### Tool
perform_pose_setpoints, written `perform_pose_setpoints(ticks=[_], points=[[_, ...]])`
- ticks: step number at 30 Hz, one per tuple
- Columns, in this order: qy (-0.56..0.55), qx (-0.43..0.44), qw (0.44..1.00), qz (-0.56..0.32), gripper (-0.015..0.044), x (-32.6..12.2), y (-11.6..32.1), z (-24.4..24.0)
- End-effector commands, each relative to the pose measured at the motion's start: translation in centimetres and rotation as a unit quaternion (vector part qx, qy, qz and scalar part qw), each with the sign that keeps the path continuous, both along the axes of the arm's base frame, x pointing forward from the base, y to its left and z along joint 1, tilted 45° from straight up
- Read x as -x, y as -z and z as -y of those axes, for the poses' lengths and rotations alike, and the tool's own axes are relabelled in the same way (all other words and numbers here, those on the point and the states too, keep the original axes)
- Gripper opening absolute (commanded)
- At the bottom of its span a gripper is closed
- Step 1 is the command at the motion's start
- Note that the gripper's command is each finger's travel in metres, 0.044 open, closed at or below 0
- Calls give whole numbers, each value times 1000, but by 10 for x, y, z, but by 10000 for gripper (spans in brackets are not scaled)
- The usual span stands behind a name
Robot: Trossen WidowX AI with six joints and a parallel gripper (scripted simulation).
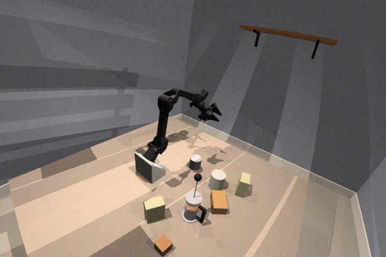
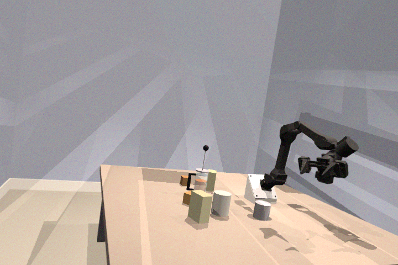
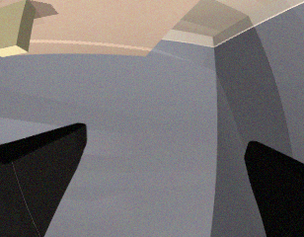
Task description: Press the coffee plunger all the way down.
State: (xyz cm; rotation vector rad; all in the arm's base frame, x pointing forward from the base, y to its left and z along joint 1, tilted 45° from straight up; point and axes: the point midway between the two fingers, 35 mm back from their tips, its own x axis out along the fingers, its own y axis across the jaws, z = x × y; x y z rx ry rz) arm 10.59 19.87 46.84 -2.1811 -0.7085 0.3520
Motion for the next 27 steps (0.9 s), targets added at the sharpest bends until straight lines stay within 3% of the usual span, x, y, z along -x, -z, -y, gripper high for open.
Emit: perform_pose_setpoints(ticks=[1, 7, 13, 21, 27], points=[[1, -1, 1000, -1, 426, -1, 1, 0], [20, -20, 999, -30, 440, -19, 12, -11], [68, -68, 989, -111, 440, -69, 42, -25], [163, -135, 951, -223, 440, -146, 96, -5], [232, -231, 888, -323, 440, -204, 139, 31]])
